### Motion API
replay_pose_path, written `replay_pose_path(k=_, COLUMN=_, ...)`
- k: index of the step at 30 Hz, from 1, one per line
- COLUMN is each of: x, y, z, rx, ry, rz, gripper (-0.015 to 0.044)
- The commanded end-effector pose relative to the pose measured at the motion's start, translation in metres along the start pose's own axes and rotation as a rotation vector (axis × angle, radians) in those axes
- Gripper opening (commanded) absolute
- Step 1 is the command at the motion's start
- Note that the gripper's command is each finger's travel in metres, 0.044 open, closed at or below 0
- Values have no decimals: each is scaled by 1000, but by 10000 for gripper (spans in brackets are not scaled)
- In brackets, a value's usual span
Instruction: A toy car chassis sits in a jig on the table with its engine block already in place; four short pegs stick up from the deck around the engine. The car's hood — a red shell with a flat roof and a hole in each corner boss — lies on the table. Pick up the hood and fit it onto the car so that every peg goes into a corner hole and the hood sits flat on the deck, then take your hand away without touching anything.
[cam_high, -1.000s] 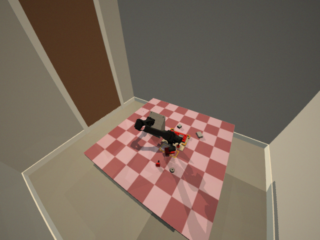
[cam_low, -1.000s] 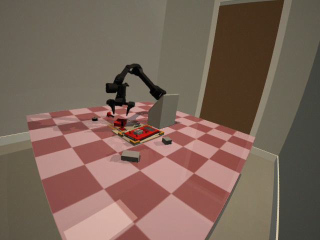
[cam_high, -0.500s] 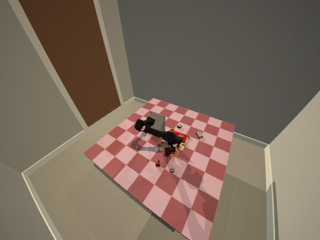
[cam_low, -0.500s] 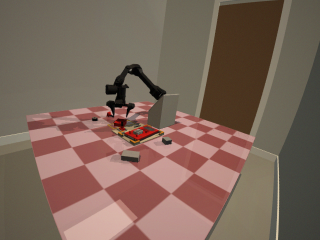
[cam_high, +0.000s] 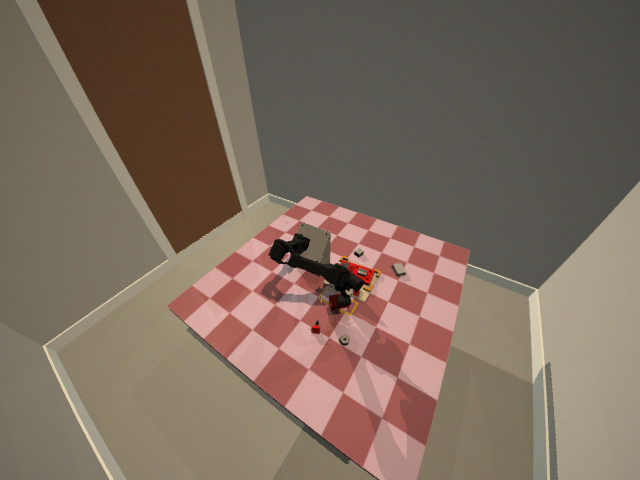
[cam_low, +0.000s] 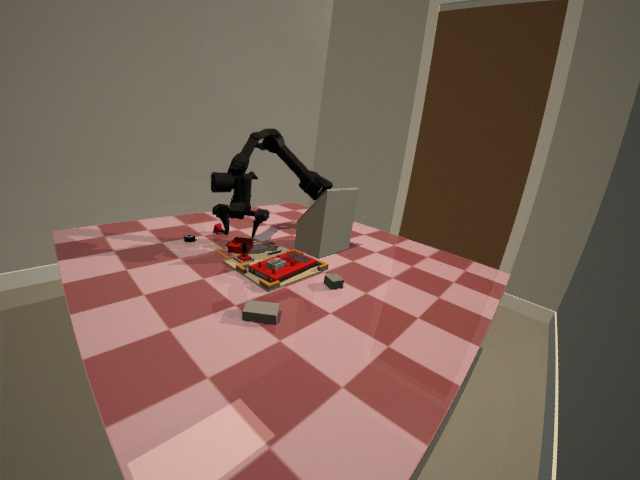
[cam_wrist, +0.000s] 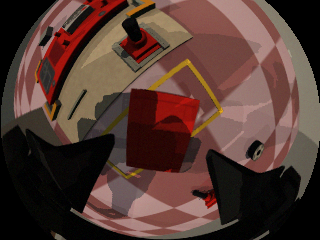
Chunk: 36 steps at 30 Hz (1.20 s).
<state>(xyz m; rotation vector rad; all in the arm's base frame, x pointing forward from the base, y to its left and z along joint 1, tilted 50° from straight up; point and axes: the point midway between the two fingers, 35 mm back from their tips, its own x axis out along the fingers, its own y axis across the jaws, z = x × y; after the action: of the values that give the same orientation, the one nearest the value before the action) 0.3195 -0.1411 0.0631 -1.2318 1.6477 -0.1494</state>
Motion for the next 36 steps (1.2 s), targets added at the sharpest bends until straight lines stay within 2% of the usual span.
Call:
replay_pose_path(k=1, x=5, y=4, z=0, rx=-11, ry=3, rz=10, gripper=440)
replay_pose_path(k=36, x=23, y=4, z=-3, rx=-11, ry=5, rz=8, gripper=440)
